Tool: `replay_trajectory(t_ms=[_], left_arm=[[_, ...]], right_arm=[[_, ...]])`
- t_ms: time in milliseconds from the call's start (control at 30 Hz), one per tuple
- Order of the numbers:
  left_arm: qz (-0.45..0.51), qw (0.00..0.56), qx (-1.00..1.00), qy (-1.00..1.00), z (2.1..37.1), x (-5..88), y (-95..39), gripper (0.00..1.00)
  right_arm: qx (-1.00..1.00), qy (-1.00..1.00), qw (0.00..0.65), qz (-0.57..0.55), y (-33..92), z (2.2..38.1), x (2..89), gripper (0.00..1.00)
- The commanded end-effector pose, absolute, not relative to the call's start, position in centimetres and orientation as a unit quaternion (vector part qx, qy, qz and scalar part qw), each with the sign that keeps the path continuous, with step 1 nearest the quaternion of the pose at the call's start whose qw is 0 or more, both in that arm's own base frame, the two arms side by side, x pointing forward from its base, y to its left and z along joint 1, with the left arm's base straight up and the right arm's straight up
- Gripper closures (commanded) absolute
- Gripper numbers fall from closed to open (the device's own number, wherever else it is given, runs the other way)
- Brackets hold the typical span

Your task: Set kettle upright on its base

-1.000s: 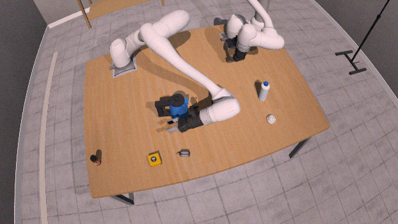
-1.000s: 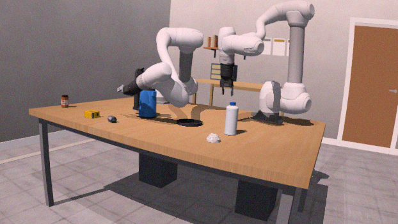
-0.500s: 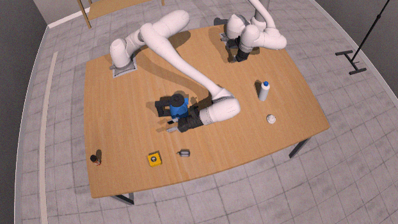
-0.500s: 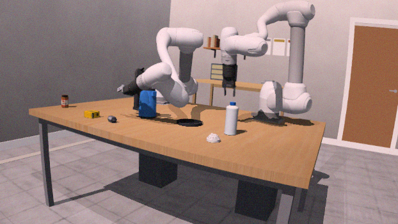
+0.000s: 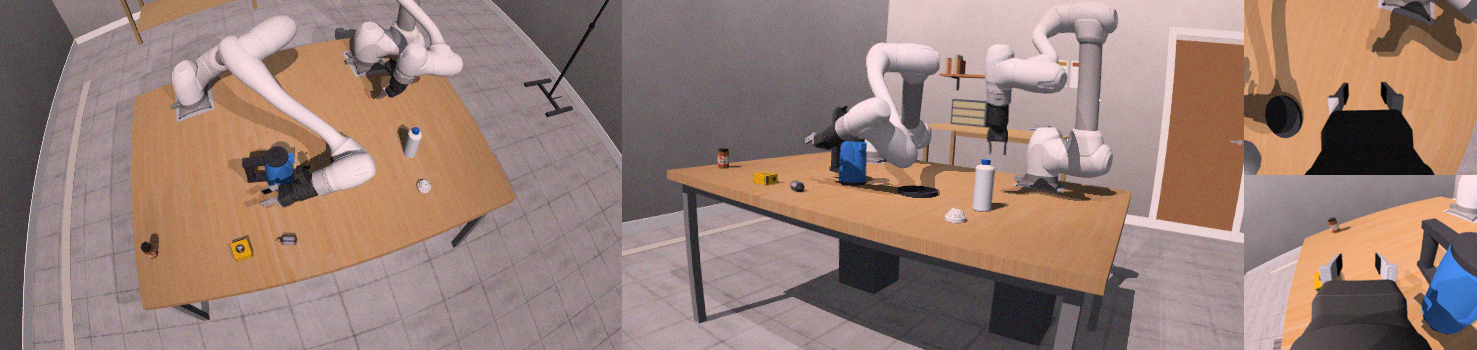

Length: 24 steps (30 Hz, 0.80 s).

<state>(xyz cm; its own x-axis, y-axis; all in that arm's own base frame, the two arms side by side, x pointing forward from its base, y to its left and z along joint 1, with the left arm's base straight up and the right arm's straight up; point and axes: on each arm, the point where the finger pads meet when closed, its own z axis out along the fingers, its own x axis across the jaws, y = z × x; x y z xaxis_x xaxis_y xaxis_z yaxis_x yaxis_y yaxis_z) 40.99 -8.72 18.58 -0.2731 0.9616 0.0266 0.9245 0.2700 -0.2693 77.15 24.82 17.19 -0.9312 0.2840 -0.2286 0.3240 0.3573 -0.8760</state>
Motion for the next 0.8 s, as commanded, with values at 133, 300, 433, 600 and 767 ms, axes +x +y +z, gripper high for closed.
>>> replay_trajectory(t_ms=[133, 300, 433, 600, 767], left_arm=[[0.112, 0.101, -0.562, -0.813, 18.3, 41.2, -3.9, 0.00], [0.126, 0.108, -0.524, -0.835, 17.9, 40.6, 1.1, 0.00], [0.140, 0.114, -0.489, -0.853, 17.6, 39.6, 5.5, 0.00], [0.153, 0.117, -0.460, -0.867, 17.3, 38.5, 8.9, 0.00], [0.176, 0.121, -0.409, -0.887, 17.0, 35.8, 14.5, 0.00]], right_arm=[[0.185, 0.824, 0.019, -0.535, 24.8, 17.3, 77.2, 0.00], [0.185, 0.824, 0.019, -0.535, 24.8, 17.3, 77.2, 0.00], [0.185, 0.824, 0.019, -0.535, 24.8, 17.3, 77.2, 0.00], [0.185, 0.824, 0.019, -0.535, 24.8, 17.3, 77.2, 0.00], [0.185, 0.824, 0.019, -0.535, 24.8, 17.3, 77.2, 0.00]])
